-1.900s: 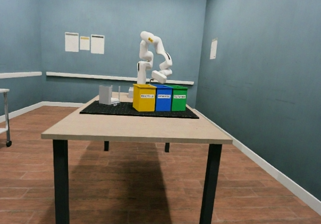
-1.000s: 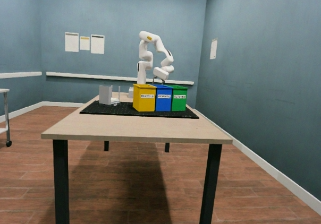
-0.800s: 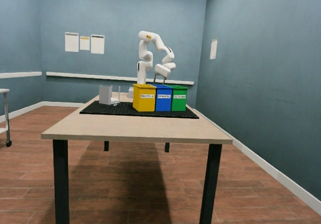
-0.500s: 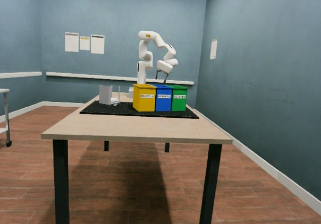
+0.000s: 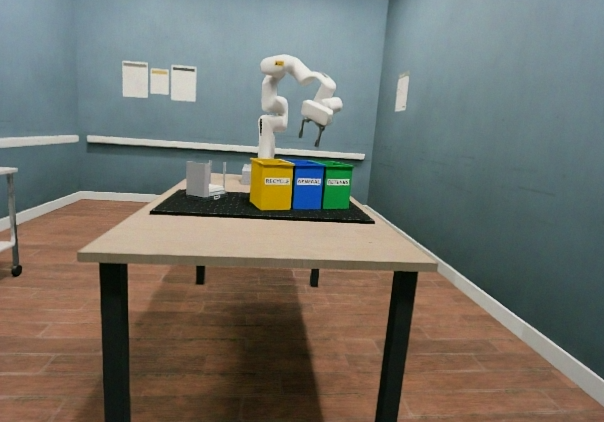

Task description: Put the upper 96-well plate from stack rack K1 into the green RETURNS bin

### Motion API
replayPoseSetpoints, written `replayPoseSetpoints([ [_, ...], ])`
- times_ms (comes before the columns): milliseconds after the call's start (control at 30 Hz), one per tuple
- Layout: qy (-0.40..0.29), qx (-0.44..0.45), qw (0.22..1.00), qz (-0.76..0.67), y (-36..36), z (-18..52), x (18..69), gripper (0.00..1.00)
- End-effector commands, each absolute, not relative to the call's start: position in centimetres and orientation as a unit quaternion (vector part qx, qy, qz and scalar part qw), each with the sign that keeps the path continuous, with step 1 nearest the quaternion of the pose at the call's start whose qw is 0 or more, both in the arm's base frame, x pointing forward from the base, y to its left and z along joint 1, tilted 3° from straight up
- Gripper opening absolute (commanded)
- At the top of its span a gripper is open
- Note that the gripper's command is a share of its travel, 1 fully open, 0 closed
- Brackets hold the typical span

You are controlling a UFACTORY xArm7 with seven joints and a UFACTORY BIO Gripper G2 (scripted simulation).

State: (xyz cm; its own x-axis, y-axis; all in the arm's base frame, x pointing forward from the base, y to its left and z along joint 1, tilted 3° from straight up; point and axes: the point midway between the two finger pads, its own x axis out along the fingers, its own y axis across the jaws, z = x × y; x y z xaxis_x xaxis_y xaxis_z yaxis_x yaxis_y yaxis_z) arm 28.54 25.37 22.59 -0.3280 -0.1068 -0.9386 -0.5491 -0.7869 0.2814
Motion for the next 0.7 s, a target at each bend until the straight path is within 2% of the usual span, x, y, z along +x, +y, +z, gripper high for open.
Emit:
replayPoseSetpoints([
  [0, 0.292, -0.561, 0.146, 0.761, 25.9, 23.7, 29.1, 0.37],
  [267, 0.259, -0.505, 0.244, 0.786, 26.3, 20.4, 29.1, 0.37],
  [333, 0.259, -0.505, 0.244, 0.786, 26.3, 20.4, 29.1, 0.37],
  [667, 0.215, -0.428, 0.385, 0.789, 27.6, 18.5, 30.4, 0.37],
])
